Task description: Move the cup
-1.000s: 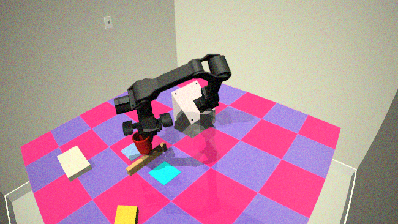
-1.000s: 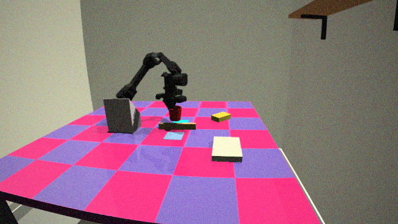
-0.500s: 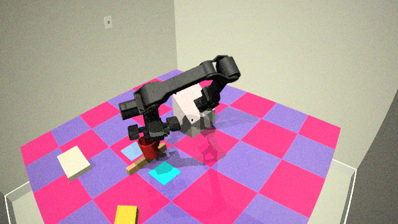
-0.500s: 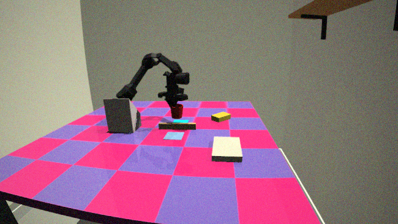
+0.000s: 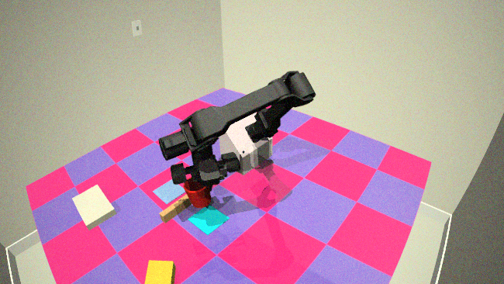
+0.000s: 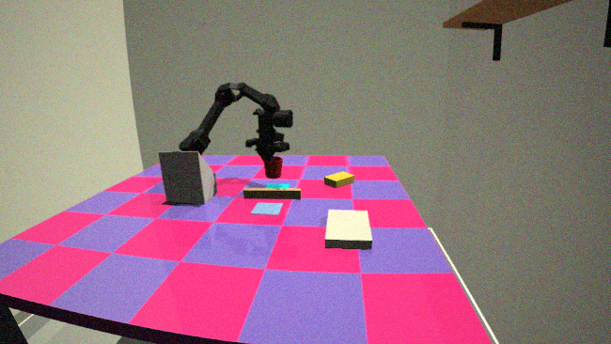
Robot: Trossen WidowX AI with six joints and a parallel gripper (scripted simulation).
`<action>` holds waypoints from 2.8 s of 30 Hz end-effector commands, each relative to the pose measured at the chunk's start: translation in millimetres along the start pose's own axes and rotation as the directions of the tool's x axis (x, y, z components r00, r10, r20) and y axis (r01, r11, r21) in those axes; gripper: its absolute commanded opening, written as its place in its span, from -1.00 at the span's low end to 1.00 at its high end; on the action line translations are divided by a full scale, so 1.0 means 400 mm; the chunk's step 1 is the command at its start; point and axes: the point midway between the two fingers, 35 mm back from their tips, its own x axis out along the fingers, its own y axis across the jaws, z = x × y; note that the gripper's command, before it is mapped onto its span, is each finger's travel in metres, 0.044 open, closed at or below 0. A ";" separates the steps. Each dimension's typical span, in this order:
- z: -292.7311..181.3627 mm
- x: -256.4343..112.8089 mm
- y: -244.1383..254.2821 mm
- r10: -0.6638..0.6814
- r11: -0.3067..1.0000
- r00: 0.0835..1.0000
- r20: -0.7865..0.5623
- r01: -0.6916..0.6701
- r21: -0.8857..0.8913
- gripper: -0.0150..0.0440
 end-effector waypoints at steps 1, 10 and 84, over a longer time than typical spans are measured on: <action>0.035 -0.010 0.018 -0.008 1.000 1.000 0.007 0.008 -0.004 -0.49; 0.056 -0.007 0.032 -0.007 1.000 1.000 0.008 0.007 -0.004 -0.49; 0.061 0.101 0.029 -0.010 1.000 1.000 0.007 0.010 -0.012 -0.06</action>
